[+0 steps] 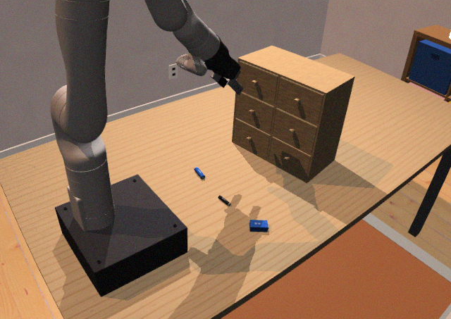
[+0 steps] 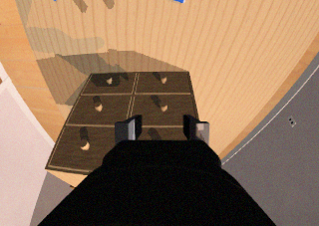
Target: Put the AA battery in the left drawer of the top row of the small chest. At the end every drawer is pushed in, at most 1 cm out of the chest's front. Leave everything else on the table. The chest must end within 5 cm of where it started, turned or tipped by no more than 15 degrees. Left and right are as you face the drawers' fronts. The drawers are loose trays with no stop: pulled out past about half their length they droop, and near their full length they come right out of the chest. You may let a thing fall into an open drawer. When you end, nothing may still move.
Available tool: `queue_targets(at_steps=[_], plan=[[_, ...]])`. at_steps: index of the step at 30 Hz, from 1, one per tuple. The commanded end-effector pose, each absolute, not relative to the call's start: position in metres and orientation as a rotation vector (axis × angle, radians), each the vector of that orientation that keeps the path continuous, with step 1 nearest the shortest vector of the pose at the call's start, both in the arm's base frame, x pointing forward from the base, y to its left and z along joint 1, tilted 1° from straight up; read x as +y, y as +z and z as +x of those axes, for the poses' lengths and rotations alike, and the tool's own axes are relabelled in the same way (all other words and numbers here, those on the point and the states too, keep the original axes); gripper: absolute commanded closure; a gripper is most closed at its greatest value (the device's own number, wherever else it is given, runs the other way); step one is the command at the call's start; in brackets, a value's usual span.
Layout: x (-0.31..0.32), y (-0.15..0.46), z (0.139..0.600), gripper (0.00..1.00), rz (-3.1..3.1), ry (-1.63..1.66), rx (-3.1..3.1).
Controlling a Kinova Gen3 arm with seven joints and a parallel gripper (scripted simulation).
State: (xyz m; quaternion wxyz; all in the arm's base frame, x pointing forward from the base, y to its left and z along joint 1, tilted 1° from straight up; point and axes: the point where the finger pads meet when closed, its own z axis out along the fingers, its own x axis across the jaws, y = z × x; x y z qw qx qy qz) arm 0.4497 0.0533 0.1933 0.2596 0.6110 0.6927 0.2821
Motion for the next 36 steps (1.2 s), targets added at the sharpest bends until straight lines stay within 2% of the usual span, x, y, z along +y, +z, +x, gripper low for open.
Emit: queue_targets(at_steps=[1,18,19,36], plan=[[0.0531,0.1924,0.4499,0.0,1.654,0.765,1.876],[0.0532,0.1924,0.4498,0.0,1.653,0.765,1.877],[0.0532,0.1924,0.4498,0.33,1.653,0.765,1.877],[0.0533,0.1924,0.4498,0.33,1.652,0.765,1.877]])
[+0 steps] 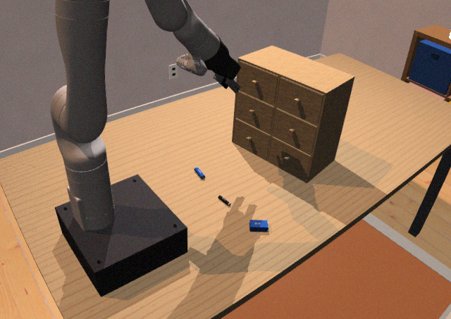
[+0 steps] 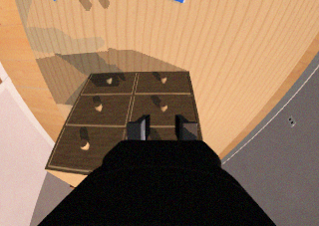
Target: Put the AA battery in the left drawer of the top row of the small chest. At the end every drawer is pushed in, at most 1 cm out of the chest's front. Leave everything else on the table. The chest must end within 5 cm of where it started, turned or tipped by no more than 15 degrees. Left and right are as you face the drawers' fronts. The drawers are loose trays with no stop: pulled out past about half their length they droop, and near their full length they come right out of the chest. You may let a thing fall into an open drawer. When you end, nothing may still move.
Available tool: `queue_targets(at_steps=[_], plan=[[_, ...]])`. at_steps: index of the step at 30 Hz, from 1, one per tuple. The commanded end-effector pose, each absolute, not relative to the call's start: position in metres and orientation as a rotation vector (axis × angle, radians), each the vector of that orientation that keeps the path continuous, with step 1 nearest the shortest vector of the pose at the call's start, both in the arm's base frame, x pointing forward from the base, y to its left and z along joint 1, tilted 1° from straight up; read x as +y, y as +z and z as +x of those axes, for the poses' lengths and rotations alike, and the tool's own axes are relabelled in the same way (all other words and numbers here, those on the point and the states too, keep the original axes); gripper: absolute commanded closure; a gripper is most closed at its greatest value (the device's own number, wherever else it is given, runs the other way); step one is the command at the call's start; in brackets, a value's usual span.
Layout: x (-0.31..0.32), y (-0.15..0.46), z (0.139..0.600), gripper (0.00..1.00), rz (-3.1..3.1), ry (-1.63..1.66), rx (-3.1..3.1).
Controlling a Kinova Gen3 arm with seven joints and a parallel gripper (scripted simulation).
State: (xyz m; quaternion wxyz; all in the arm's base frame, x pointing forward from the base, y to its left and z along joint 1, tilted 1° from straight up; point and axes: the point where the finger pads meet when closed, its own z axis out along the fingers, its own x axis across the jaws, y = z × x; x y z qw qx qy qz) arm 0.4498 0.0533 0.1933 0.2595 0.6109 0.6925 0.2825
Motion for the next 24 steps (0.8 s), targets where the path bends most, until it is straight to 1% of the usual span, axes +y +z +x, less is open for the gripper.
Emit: queue_targets(at_steps=[1,13,24], plan=[[0.053,0.192,0.45,0.33,1.652,0.765,1.877],[0.055,0.192,0.458,0.33,1.648,0.768,1.877],[0.057,0.183,0.49,0.33,1.638,0.763,1.878]])
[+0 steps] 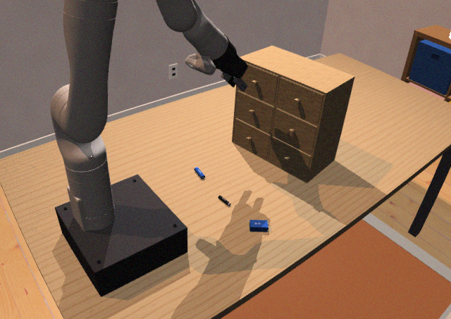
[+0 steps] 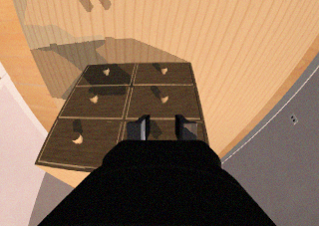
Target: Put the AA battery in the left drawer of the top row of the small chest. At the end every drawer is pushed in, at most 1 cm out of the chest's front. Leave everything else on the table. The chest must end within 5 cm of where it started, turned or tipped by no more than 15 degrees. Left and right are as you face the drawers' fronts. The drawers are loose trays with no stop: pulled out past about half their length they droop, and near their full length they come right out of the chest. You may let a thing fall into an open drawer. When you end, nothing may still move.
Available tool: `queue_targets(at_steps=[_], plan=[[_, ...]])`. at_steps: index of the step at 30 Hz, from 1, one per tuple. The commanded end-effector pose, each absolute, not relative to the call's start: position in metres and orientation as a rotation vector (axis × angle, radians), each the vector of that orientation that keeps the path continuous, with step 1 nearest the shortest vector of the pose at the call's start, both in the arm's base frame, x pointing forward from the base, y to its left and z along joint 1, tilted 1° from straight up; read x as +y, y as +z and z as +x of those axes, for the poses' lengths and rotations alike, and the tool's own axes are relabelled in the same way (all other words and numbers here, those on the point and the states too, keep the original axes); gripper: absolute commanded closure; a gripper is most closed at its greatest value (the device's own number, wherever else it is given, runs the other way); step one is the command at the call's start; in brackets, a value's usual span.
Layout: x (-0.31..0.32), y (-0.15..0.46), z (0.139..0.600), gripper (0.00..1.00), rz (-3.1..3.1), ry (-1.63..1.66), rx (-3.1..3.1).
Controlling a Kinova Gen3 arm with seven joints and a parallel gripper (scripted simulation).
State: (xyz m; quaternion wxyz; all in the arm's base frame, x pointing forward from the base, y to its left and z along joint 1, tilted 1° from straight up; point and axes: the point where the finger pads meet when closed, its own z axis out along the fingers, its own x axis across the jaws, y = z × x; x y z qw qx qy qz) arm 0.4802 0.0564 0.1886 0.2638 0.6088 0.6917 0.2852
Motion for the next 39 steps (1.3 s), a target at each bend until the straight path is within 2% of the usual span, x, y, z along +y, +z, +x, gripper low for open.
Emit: queue_targets(at_steps=[1,14,39], plan=[[0.057,0.182,0.494,0.33,1.638,0.763,1.878],[0.06,0.174,0.516,0.33,1.651,0.765,1.874],[0.06,0.173,0.515,0.33,1.653,0.764,1.875]])
